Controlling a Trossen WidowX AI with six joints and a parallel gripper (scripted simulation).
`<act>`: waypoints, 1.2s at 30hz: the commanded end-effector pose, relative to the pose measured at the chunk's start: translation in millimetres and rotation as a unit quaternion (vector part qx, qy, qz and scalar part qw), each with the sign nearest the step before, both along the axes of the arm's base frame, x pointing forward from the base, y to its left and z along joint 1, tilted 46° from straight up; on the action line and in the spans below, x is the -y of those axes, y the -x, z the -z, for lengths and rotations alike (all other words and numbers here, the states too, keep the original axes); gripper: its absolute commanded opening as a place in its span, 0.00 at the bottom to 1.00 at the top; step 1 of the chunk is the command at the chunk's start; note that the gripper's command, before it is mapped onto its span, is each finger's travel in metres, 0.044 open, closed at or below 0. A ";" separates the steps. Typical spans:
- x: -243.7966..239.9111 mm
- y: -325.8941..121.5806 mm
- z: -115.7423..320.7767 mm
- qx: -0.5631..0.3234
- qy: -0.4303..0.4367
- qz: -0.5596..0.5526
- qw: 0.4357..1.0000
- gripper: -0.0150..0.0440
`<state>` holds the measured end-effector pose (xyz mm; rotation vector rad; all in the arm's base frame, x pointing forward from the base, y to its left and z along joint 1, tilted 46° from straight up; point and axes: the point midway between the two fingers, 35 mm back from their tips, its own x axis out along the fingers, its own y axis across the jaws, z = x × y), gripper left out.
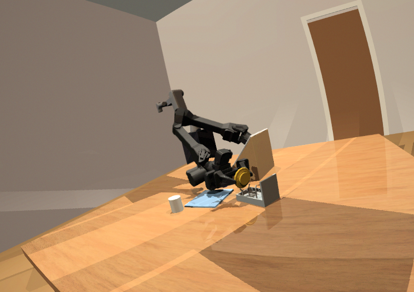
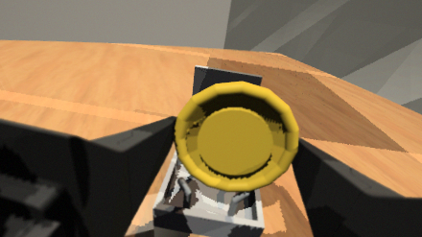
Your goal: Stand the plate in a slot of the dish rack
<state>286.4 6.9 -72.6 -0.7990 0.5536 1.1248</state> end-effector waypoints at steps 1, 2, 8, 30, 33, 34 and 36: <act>-7.5 1.0 7.9 -0.003 0.000 -0.001 1.000 0.25; -7.9 0.9 8.3 -0.003 -0.001 -0.001 1.000 0.25; -10.1 0.7 10.6 -0.001 -0.001 -0.002 1.000 0.25; 0.8 3.8 25.4 -0.004 0.001 0.001 1.000 0.25; 0.8 3.8 25.4 -0.004 0.001 0.001 1.000 0.25; 0.9 3.4 25.3 -0.003 0.001 0.001 1.000 0.30; 1.0 3.0 25.2 -0.002 0.000 0.000 1.000 0.39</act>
